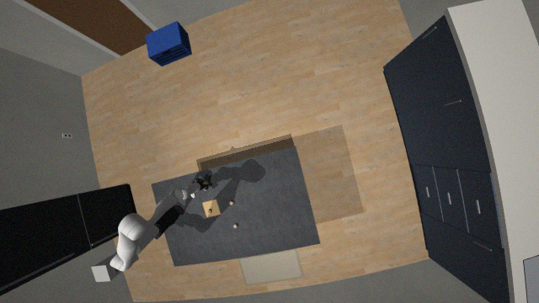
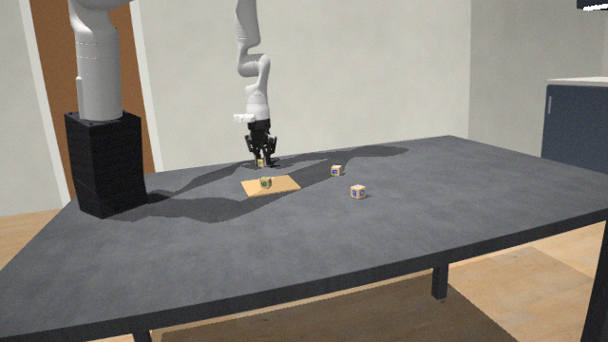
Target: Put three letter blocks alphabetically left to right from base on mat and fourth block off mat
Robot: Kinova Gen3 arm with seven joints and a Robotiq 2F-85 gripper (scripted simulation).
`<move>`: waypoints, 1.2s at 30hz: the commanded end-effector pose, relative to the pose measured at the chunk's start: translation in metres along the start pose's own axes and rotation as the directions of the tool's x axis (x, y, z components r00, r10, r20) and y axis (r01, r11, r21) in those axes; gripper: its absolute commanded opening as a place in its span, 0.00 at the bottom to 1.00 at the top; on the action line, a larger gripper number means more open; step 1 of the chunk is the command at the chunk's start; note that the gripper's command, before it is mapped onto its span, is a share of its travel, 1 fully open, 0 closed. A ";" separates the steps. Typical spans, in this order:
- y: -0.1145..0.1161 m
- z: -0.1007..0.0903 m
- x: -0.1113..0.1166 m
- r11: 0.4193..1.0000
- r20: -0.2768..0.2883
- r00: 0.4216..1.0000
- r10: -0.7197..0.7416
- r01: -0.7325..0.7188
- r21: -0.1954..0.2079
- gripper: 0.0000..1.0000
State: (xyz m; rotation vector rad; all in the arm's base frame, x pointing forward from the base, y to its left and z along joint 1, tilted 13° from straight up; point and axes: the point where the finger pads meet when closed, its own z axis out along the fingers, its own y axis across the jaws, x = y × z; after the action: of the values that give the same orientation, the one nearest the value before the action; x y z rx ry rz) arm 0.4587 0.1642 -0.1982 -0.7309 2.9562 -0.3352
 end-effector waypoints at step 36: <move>0.000 -0.001 -0.001 1.000 0.002 1.000 0.000 0.000 0.000 0.21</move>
State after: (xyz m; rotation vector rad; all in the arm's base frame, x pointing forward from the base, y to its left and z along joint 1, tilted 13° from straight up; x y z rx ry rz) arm 0.4588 0.1644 -0.1980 -0.7309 2.9558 -0.3348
